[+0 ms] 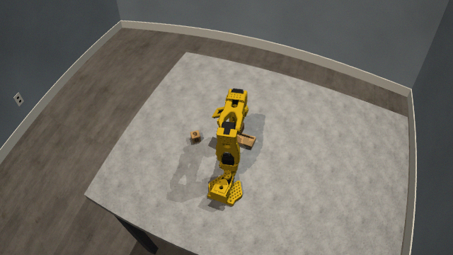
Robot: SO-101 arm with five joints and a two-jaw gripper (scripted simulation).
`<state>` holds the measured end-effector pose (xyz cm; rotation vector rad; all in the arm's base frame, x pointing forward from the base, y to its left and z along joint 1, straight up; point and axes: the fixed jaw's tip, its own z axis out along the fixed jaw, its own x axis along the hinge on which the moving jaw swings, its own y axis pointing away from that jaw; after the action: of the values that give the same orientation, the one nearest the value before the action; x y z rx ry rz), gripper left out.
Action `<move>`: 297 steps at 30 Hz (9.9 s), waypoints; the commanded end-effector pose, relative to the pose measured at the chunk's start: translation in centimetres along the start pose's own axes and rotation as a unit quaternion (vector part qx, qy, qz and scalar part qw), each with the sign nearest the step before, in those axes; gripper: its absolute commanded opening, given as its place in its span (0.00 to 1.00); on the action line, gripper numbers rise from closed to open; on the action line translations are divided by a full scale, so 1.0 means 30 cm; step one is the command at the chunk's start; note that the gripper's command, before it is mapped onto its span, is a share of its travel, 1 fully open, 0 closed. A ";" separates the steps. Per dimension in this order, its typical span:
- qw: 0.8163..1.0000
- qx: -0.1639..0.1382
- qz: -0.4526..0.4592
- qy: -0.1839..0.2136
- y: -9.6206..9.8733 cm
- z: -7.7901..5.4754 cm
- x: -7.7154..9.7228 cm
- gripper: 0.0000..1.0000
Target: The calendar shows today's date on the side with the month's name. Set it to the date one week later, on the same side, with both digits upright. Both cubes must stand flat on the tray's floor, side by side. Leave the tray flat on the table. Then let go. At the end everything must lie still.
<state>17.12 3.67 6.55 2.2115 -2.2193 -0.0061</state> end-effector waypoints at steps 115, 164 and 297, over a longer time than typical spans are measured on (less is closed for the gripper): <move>1.000 0.026 0.003 -0.006 -0.012 0.093 0.006 0.00; 1.000 0.026 0.002 -0.006 -0.012 0.129 0.006 0.17; 0.962 0.265 0.019 -0.067 0.007 -0.317 -0.011 0.35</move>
<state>16.80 3.59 15.22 2.4625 -2.5244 0.4876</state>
